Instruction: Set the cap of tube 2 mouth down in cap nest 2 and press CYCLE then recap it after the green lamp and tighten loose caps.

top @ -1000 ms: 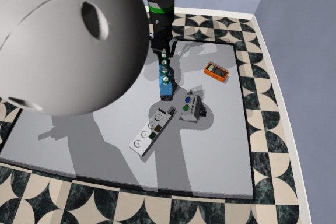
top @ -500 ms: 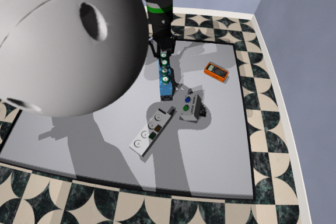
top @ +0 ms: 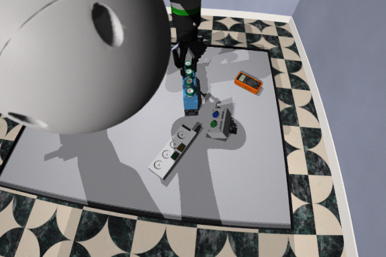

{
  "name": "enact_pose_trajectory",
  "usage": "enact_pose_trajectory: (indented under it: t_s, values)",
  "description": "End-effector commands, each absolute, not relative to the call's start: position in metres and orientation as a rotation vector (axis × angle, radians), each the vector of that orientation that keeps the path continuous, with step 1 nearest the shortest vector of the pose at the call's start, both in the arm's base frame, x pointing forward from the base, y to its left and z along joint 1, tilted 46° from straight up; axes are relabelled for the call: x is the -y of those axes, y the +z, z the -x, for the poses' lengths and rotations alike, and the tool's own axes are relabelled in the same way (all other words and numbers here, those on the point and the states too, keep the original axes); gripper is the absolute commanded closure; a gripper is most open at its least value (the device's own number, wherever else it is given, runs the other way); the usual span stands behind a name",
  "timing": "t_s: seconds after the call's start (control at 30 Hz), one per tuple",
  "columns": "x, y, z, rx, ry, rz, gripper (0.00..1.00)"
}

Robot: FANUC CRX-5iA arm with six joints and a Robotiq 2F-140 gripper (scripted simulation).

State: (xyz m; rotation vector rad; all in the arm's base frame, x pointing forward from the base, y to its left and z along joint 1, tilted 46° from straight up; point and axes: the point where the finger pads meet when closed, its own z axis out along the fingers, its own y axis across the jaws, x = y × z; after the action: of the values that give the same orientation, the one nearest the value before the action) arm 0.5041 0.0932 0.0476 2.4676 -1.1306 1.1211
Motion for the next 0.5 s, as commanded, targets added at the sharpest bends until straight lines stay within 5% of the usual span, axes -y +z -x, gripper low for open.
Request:
enact_pose_trajectory:
  t_s: [0.0, 0.47]
  values:
    - [-0.0942, 0.0484, -0.5039, 1.129, 1.120, -2.469, 0.59]
    - [-0.0941, 0.0483, -0.5041, 1.672, 1.212, -2.301, 0.59]
